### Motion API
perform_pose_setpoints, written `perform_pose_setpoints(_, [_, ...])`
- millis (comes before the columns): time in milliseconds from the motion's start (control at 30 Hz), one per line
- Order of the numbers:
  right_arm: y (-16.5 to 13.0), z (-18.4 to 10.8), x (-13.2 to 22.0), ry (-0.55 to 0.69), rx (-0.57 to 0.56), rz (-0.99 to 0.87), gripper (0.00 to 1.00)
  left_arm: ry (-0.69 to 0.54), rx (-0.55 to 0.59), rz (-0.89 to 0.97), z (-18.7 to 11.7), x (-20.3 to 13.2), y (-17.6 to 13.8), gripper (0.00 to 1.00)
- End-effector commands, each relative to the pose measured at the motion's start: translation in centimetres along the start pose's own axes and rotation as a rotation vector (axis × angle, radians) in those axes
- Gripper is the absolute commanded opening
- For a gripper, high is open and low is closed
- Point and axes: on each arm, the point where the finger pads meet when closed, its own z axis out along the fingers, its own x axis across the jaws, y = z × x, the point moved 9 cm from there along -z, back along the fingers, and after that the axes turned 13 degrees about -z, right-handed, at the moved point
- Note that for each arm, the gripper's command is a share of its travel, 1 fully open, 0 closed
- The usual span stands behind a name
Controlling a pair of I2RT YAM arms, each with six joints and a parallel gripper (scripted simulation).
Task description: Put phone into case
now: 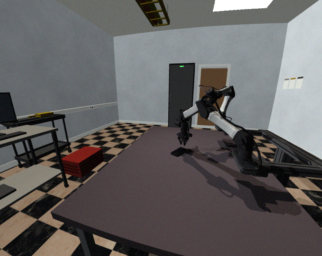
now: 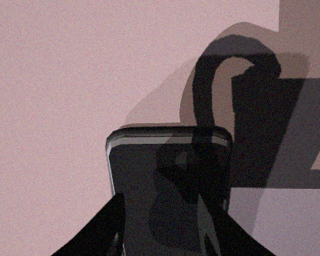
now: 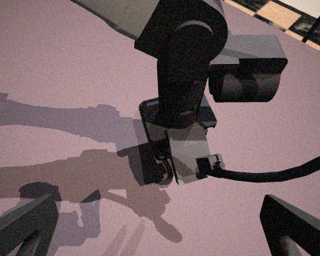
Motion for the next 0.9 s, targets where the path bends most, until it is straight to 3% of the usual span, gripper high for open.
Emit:
perform_pose_setpoints(0, [0.5, -0.2, 0.1, 0.0, -0.042, -0.007, 1.0, -0.026, 0.016, -0.02, 0.7, 0.0, -0.3, 0.35])
perform_pose_setpoints(133, [0.5, -0.2, 0.1, 0.0, -0.042, -0.007, 1.0, -0.026, 0.016, -0.02, 0.7, 0.0, -0.3, 0.35])
perform_pose_setpoints(200, [0.5, -0.2, 0.1, 0.0, -0.042, -0.007, 1.0, 0.007, -0.003, -0.03, -1.7, 0.3, -0.8, 0.35])
perform_pose_setpoints(367, [0.5, -0.2, 0.1, 0.0, -0.042, -0.007, 1.0, -0.039, 0.023, -0.026, 2.9, -0.6, -1.2, 0.35])
perform_pose_setpoints(867, [0.5, -0.2, 0.1, 0.0, -0.042, -0.007, 1.0, -0.038, 0.023, -0.022, 3.6, 0.0, -0.5, 0.35])
